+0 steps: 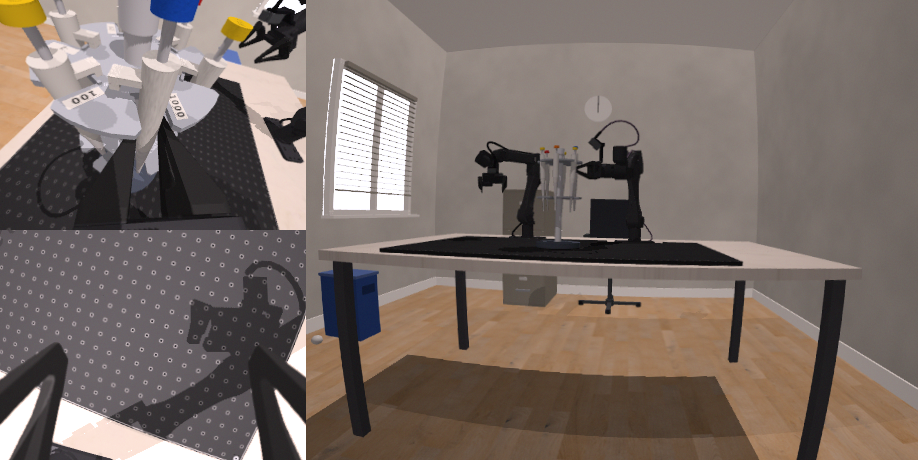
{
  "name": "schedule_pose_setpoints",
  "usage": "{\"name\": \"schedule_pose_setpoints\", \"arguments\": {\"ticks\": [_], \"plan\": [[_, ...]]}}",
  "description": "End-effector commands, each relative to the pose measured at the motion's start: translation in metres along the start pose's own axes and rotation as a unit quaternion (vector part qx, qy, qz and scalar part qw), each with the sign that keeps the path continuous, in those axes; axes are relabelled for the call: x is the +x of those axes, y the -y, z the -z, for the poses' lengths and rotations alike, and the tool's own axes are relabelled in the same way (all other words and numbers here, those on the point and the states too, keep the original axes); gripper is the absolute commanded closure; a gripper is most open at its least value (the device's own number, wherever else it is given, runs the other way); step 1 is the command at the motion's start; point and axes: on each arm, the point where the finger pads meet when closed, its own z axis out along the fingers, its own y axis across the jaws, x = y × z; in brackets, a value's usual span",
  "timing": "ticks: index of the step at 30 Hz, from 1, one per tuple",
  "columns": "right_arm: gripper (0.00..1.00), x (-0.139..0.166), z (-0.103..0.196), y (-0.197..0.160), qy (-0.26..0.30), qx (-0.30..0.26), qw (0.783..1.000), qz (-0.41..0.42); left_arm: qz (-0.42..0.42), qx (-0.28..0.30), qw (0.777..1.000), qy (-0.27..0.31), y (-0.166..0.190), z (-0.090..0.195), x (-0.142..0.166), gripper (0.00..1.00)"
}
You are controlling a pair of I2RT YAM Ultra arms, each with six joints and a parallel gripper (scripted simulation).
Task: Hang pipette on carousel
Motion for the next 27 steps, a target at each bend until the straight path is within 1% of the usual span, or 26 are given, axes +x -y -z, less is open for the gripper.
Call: {"name": "schedule_pose_setpoints", "arguments": {"ticks": [1, 16, 17, 21, 23, 24, 25, 27], "plan": [[0.0, -0.01, 0.006, 0.004, 0.021, 0.009, 1.0, 0.012, -0.034, 0.015, 0.999, 0.018, 0.012, 0.0, -0.032, 0.88], [0.0, -0.01, 0.006, 0.004, 0.021, 0.009, 1.0, 0.012, -0.034, 0.015, 0.999, 0.018, 0.012, 0.0, -0.032, 0.88], [0.0, -0.01, 0.006, 0.004, 0.021, 0.009, 1.0, 0.012, -0.012, 0.026, 1.0, 0.006, -0.001, 0.002, -0.013, 0.88], [0.0, -0.01, 0.006, 0.004, 0.021, 0.009, 1.0, 0.012, -0.014, 0.099, 0.995, 0.006, -0.001, 0.002, -0.013, 0.88], [0.0, -0.01, 0.006, 0.004, 0.021, 0.009, 1.0, 0.012, -0.017, 0.101, 0.995, 0.006, 0.0, 0.001, -0.013, 0.88], [0.0, -0.01, 0.006, 0.004, 0.021, 0.009, 1.0, 0.012, -0.017, 0.109, 0.994, 0.006, 0.006, -0.004, -0.013, 0.88], [0.0, -0.01, 0.006, 0.004, 0.021, 0.009, 1.0, 0.012, -0.034, 0.109, 0.993, 0.012, 0.014, -0.001, -0.03, 0.88], [0.0, -0.01, 0.006, 0.004, 0.021, 0.009, 1.0, 0.012, -0.034, 0.109, 0.993, 0.012, 0.014, -0.001, -0.03, 0.88]]}}
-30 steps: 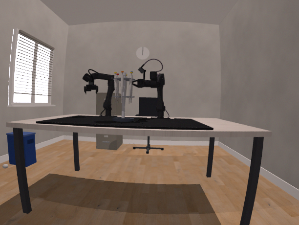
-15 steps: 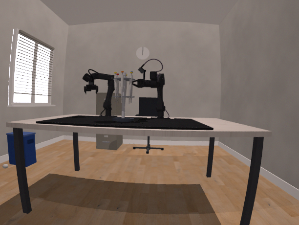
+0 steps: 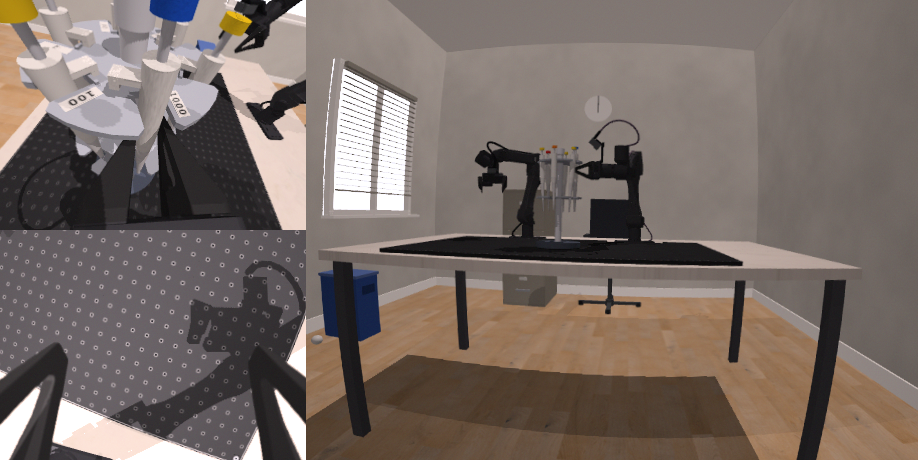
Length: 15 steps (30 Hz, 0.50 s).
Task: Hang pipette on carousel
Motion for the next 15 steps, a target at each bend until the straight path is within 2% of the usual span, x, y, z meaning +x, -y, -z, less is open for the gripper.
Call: {"name": "schedule_pose_setpoints", "arguments": {"ticks": [1, 15], "plan": [[0.0, -0.0098, 0.0057, 0.0042, 0.021, 0.009, 1.0, 0.012, -0.037, 0.032, 0.999, 0.009, 0.0196, -0.0041, -0.0321, 0.88], [0.0, -0.0098, 0.0057, 0.0042, 0.021, 0.009, 1.0, 0.012, -0.038, 0.031, 0.999, 0.009, 0.0187, -0.003, -0.0325, 0.88]]}}
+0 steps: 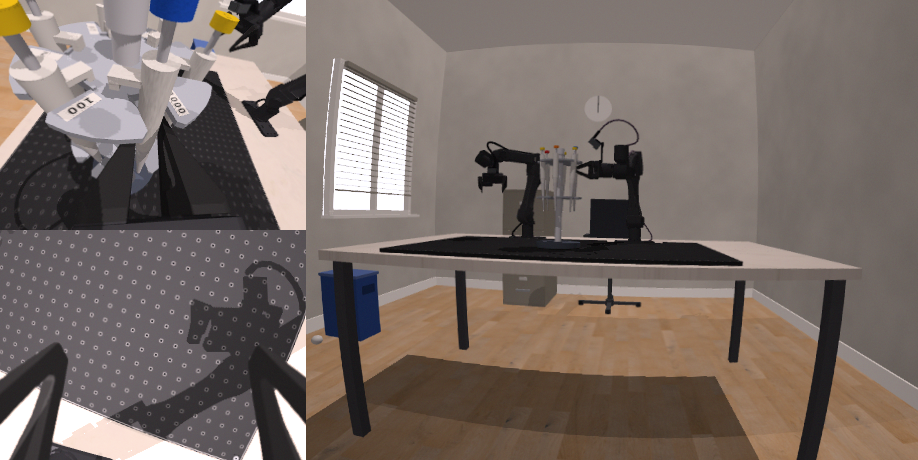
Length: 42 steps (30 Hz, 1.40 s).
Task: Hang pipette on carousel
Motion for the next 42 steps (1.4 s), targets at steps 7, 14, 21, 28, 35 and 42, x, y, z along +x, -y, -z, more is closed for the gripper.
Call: {"name": "schedule_pose_setpoints", "arguments": {"ticks": [7, 14, 21, 28, 35, 42], "plan": [[0.0, -0.0098, 0.0057, 0.0042, 0.021, 0.009, 1.0, 0.012, -0.039, 0.017, 0.999, 0.009, 0.0137, -0.0021, -0.0307, 0.88], [0.0, -0.0098, 0.0057, 0.0042, 0.021, 0.009, 1.0, 0.012, -0.039, 0.017, 0.999, 0.009, 0.0137, -0.0021, -0.0307, 0.88], [0.0, -0.0098, 0.0057, 0.0042, 0.021, 0.009, 1.0, 0.012, -0.039, 0.017, 0.999, 0.009, 0.0137, -0.0021, -0.0307, 0.88], [0.0, -0.0098, 0.0057, 0.0042, 0.021, 0.009, 1.0, 0.012, -0.039, 0.017, 0.999, 0.009, 0.0137, -0.0021, -0.0307, 0.88], [0.0, -0.0098, 0.0057, 0.0042, 0.021, 0.009, 1.0, 0.012, -0.039, 0.017, 0.999, 0.009, 0.0137, -0.0021, -0.0307, 0.88], [0.0, -0.0098, 0.0057, 0.0042, 0.021, 0.009, 1.0, 0.012, -0.043, 0.014, 0.999, 0.01, 0.0121, 0.0012, -0.0313, 0.88]]}}
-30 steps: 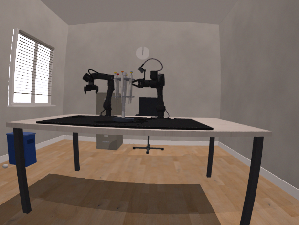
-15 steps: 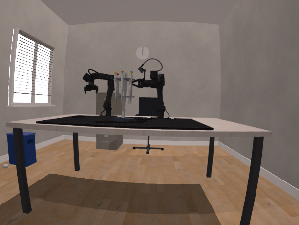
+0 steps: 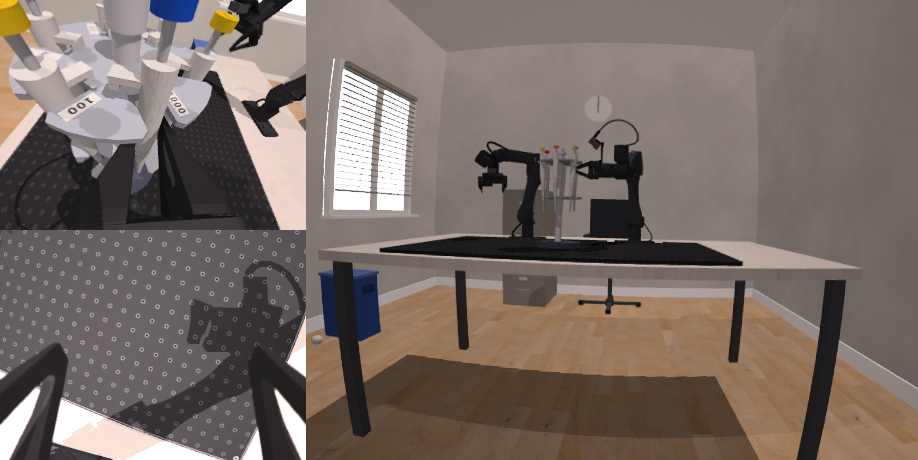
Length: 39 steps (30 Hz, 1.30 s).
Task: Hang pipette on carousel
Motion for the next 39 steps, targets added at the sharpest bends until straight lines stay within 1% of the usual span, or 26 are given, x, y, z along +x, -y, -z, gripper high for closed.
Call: {"name": "schedule_pose_setpoints", "arguments": {"ticks": [1, 3, 39], "plan": [[0.0, -0.0098, 0.0057, 0.0042, 0.021, 0.009, 1.0, 0.012, -0.048, 0.011, 0.999, 0.011, 0.0106, 0.0045, -0.032, 0.88], [0.0, -0.0098, 0.0057, 0.0042, 0.021, 0.009, 1.0, 0.012, -0.048, 0.008, 0.999, 0.012, 0.0093, 0.008, -0.0317, 0.88], [0.0, -0.0098, 0.0057, 0.0042, 0.021, 0.009, 1.0, 0.012, -0.047, 0.012, 0.999, 0.012, 0.0115, 0.0048, -0.0316, 0.88]]}}
